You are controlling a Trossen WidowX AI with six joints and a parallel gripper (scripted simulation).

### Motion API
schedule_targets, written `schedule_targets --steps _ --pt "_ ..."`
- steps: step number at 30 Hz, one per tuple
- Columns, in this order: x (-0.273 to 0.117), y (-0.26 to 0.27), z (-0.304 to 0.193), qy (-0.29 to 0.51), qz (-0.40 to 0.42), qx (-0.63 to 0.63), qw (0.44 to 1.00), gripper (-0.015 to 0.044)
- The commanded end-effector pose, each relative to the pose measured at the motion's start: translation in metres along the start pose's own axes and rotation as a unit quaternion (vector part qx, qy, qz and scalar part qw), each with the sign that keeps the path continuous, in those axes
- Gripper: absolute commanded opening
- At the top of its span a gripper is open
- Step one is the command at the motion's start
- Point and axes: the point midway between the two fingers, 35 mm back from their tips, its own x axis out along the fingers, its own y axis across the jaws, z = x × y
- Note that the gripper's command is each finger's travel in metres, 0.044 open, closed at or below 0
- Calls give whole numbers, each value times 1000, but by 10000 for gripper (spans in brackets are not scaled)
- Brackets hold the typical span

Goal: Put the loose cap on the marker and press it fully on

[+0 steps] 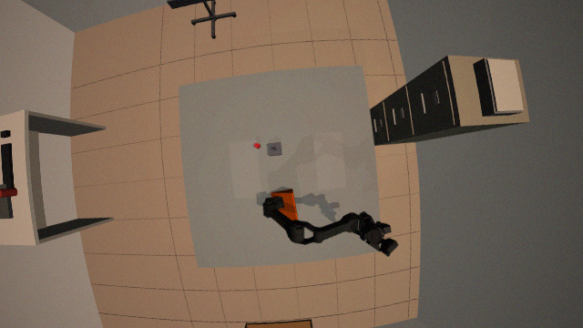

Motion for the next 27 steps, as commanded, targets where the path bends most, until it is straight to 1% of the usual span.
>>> schedule_targets --steps 1,7,12,14,20,23,27 --pt "-43 -32 32 -79 -36 18 996 246" --pt "-129 -67 77 -206 -68 57 975 246" --pt "-175 -77 96 -270 -70 68 958 246" --pt "-201 -79 104 -303 -65 73 948 246" --pt "-301 -73 126 -420 -24 80 904 246" --pt "-336 -66 130 -457 -3 78 886 246" --pt "-407 -48 132 -525 49 62 847 246"
